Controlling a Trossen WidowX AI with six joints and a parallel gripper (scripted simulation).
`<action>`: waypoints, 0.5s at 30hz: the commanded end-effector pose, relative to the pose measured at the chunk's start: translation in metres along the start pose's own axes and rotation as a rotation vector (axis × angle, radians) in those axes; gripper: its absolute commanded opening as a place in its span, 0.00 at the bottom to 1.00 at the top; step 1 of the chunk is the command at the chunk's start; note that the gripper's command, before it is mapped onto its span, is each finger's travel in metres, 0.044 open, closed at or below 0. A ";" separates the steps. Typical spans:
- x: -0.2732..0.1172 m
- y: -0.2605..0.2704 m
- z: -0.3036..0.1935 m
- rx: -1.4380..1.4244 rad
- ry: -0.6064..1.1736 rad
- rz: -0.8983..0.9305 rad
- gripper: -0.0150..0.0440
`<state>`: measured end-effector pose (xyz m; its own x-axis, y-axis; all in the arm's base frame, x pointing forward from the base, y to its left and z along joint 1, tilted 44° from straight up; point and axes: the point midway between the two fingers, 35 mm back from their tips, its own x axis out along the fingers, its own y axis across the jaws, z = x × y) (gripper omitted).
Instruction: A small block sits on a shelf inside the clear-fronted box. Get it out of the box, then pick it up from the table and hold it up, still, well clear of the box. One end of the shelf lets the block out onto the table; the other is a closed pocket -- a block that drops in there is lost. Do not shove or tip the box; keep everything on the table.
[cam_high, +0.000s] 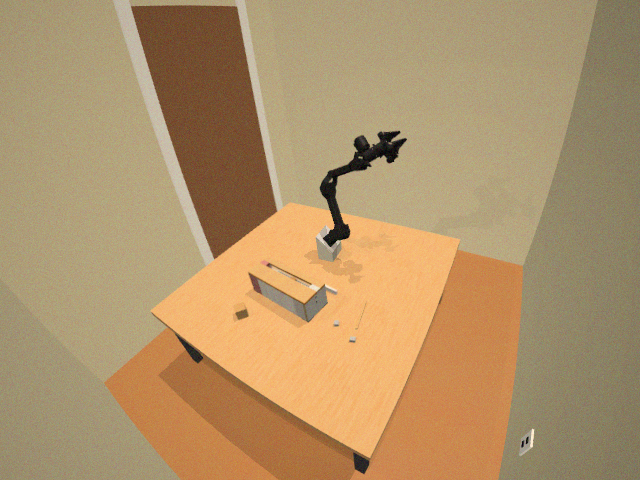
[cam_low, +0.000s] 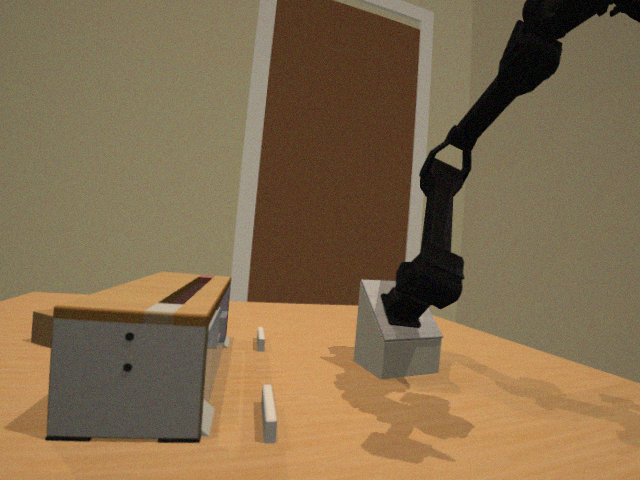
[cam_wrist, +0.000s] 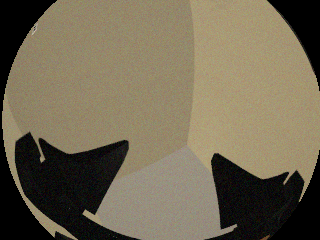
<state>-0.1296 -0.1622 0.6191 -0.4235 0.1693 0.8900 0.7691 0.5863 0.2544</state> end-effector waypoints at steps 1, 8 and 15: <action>0.000 0.002 0.001 0.001 0.001 0.008 0.93; 0.019 0.088 0.056 0.146 -0.079 0.269 0.93; 0.017 0.185 0.116 0.362 -0.169 0.571 0.93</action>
<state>-0.0767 -0.0090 0.6408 -0.1769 0.5228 0.8339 0.7520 0.6184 -0.2282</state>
